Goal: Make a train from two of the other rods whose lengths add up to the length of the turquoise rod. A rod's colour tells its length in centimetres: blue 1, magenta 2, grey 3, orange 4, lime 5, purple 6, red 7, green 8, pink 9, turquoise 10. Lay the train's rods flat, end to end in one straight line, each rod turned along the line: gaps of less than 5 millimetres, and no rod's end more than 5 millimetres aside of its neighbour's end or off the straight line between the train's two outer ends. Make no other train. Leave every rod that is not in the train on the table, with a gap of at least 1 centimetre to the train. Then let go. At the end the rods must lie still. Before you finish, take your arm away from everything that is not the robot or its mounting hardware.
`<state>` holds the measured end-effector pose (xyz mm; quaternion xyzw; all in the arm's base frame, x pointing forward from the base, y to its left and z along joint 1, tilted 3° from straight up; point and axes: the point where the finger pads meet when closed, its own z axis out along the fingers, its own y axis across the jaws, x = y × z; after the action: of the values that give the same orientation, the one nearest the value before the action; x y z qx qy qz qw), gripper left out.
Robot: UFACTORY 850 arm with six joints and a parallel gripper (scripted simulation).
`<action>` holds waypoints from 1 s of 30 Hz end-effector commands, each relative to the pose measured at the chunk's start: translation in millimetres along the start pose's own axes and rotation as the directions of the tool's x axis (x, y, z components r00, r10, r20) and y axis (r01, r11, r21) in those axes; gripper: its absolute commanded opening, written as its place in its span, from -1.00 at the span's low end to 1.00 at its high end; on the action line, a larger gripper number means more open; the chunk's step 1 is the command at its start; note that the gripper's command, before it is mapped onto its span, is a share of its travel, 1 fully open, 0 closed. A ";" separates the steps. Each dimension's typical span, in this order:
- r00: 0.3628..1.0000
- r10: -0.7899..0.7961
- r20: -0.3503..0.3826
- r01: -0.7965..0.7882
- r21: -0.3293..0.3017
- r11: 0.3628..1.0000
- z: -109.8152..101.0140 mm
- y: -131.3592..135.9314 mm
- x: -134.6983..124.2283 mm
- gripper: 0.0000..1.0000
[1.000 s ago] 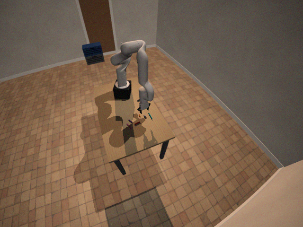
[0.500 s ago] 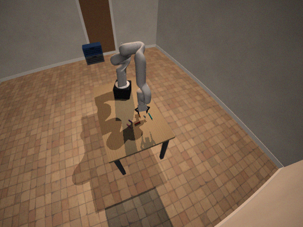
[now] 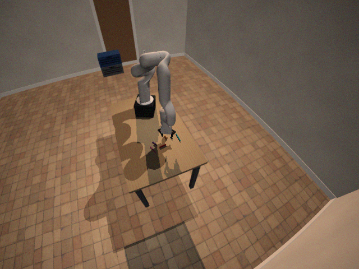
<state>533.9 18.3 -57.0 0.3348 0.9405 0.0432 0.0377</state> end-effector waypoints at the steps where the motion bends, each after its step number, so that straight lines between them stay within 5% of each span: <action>1: 0.988 0.151 -0.043 -0.149 0.056 0.987 1.8 -4.9 -10.9 1.00; 21: 0.831 0.556 -0.015 -0.554 0.069 0.830 8.7 -24.4 -39.7 1.00; 30: 0.686 0.727 0.002 -0.725 0.070 0.685 12.2 -35.5 -54.2 1.00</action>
<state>551.7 -35.7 -69.8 0.6454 0.7612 0.0530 0.0352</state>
